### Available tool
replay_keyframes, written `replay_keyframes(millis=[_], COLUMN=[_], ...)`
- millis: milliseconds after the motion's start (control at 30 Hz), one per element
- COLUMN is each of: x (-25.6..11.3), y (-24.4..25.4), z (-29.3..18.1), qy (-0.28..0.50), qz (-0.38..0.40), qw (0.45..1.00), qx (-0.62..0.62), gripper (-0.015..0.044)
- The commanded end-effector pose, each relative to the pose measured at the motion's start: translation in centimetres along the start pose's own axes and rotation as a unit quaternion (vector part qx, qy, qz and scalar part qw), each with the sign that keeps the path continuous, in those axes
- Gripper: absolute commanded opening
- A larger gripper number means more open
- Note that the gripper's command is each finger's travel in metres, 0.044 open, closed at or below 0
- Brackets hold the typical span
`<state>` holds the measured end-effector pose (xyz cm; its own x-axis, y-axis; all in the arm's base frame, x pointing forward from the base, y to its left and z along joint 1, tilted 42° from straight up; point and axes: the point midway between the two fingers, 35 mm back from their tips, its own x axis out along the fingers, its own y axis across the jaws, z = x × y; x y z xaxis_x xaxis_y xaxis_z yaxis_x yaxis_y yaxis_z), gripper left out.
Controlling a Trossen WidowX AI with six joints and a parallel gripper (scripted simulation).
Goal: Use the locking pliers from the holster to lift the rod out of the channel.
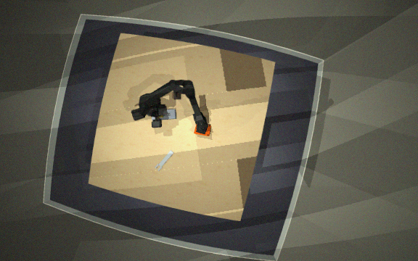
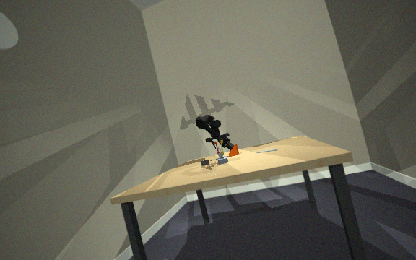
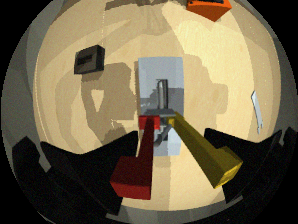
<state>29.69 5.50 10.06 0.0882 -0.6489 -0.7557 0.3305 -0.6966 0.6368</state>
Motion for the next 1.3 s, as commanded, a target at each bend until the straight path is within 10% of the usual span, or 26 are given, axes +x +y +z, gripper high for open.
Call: replay_keyframes(millis=[0,1267], x=[0.25,1.08], y=[0.07,0.37], z=[-0.02,-0.01], qy=[0.005,0.005], qz=[0.001,0.001], qw=[1.000,1.000], qx=[0.000,0.000], gripper=[0.0315,0.0273])
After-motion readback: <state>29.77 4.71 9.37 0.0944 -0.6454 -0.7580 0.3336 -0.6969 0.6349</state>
